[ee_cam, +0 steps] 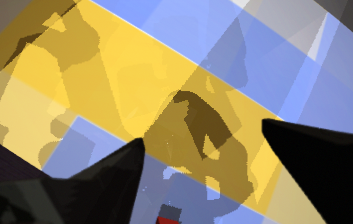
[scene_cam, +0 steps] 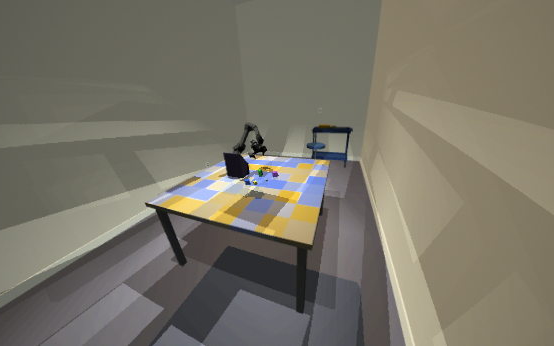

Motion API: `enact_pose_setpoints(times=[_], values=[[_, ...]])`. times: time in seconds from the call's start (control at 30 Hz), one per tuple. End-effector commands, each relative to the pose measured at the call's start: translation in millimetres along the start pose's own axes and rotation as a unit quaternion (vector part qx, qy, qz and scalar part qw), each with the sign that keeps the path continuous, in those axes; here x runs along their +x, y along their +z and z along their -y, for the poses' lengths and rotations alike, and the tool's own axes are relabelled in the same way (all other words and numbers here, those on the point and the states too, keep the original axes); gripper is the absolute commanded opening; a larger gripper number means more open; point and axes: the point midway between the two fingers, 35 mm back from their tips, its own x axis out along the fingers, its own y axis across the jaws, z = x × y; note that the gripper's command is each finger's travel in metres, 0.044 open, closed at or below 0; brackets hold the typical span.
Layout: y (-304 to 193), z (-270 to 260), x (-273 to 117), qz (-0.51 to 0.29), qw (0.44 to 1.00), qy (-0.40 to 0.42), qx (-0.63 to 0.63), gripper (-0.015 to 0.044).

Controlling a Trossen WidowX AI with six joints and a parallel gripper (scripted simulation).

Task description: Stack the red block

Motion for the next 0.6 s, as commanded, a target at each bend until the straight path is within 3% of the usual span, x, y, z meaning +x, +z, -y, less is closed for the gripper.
enact_pose_setpoints(times=[0.0, 0.57], values=[[0, 0, 0, 0.000, 1.000, 0.000, 0.004, 0.0426], [-17, -11, 1, -0.041, 0.937, 0.034, 0.344, 0.0440]])
